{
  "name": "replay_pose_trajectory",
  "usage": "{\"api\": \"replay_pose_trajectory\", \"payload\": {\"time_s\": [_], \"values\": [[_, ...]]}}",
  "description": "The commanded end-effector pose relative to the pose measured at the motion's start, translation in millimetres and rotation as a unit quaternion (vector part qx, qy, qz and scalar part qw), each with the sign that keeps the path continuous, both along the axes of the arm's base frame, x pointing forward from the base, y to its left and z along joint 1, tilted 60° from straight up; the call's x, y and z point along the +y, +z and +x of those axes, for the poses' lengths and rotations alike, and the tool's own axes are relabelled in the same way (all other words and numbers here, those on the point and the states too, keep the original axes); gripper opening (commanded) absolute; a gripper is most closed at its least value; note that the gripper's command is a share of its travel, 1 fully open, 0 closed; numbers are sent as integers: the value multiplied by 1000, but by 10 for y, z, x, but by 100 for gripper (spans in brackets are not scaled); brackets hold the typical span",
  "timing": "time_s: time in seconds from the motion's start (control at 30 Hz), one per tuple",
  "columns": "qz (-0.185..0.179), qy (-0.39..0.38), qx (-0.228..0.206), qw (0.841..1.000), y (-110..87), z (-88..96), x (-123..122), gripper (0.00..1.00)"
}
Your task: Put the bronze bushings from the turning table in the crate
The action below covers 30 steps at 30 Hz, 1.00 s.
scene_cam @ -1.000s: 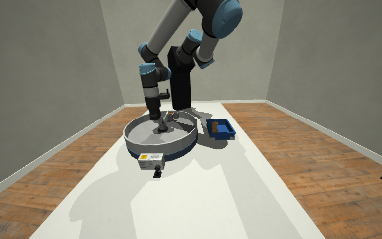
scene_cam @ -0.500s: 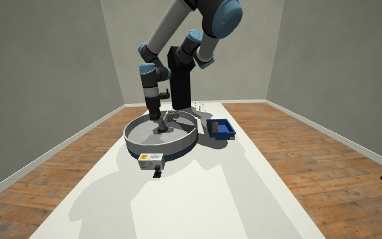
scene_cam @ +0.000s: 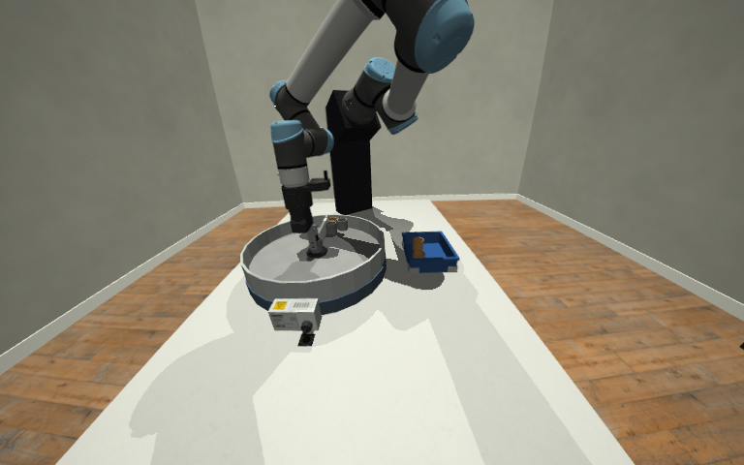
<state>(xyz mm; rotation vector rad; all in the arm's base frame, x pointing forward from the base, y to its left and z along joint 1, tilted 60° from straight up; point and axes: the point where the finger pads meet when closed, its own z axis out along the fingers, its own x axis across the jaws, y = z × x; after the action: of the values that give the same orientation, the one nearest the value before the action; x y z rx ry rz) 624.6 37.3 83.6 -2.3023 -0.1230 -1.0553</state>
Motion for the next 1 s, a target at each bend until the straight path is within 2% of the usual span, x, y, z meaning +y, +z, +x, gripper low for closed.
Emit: {"api": "replay_pose_trajectory", "payload": {"time_s": [0.0, 0.97], "values": [[0, 0, 0, 1000, 4, 0, -5, 47], [0, 0, 0, 1000, 58, -70, -64, 47]]}}
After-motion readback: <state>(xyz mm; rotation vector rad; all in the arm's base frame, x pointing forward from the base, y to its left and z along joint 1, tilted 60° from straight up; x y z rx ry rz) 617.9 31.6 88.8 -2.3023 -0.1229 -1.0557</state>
